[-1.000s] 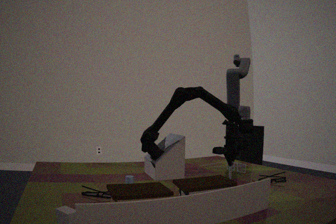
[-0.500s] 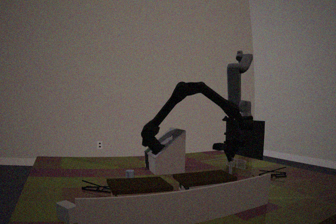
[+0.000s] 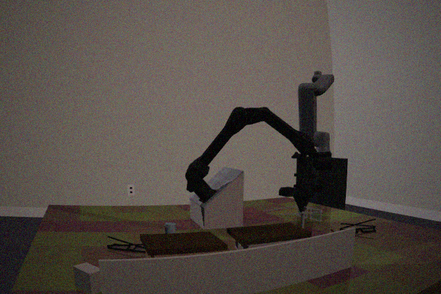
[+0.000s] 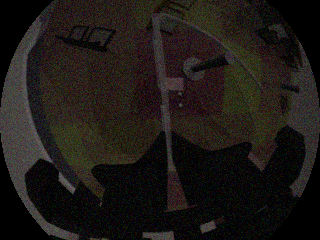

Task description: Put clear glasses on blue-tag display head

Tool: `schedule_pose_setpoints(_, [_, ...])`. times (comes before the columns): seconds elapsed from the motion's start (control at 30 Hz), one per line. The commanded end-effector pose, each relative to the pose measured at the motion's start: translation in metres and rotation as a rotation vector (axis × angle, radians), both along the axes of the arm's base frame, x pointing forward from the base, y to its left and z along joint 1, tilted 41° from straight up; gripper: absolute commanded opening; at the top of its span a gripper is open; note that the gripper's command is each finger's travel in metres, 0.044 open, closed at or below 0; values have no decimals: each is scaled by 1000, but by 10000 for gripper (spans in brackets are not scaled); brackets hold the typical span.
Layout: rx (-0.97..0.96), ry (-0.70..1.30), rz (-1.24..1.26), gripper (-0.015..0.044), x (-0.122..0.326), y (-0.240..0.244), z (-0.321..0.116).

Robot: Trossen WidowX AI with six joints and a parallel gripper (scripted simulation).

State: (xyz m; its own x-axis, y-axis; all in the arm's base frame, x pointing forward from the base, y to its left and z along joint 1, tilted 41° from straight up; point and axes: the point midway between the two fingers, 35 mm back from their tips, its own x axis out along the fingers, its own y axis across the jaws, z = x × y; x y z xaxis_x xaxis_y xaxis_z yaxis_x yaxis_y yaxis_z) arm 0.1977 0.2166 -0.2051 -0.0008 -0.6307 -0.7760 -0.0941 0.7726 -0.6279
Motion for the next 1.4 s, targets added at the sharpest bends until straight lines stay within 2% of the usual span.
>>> schedule_pose_setpoints(0.0, [-1,4,-2,0,-5,0,-3])
schedule_pose_setpoints(1.37, [0,6,-2,0,-29,5,-6])
